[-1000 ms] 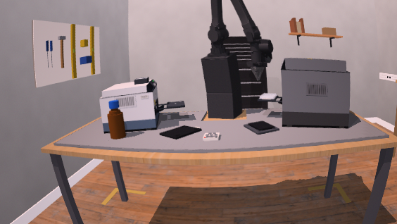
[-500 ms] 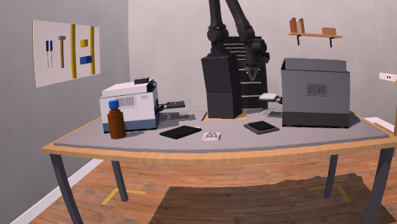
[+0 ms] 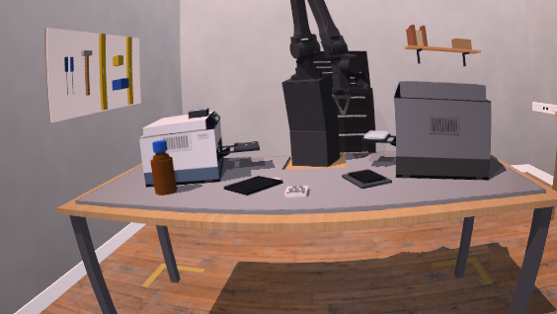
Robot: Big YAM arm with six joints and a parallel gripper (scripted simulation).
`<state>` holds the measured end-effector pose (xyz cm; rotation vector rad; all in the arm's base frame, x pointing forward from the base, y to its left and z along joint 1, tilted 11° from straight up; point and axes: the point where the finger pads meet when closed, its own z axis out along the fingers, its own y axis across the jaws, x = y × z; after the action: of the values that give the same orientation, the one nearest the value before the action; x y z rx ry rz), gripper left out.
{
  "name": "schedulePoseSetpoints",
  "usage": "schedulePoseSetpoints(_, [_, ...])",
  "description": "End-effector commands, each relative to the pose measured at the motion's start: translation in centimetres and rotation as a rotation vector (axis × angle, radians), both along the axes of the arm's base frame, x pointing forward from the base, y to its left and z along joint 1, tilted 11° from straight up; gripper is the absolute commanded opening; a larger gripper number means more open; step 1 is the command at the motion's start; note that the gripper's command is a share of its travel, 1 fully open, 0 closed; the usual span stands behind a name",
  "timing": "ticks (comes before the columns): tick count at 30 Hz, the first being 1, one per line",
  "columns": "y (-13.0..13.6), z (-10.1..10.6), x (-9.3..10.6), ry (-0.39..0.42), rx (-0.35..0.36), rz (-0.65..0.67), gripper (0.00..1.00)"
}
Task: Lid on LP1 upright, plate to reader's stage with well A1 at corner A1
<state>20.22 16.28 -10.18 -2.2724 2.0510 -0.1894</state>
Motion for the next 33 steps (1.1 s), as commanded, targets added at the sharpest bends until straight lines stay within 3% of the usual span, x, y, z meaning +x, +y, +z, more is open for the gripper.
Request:
schedulePoseSetpoints(1, [-0.4, 0.6, 0.7, -0.018, 0.031, -0.084, 0.0])
schedulePoseSetpoints(3, [-1.4, 0.8, 1.3, -0.021, 0.041, -0.143, 0.0])
schedulePoseSetpoints(6, [-0.7, 0.8, 1.5, -0.031, 0.059, -0.227, 0.0])
schedulePoseSetpoints(10, [-2.9, 0.9, 2.1, -0.031, 0.073, -0.351, 0.0])
schedulePoseSetpoints(14, [-3.6, 1.0, 2.1, -0.031, 0.09, -0.455, 0.0])
schedulePoseSetpoints(19, [-3.9, 1.2, 2.9, -0.039, 0.106, -0.514, 0.0])
schedulePoseSetpoints(29, [-7.7, 1.4, 3.1, -0.039, 0.137, -0.791, 0.0])
schedulePoseSetpoints(33, [-7.3, 1.5, 3.4, -0.054, 0.149, -0.846, 0.0])
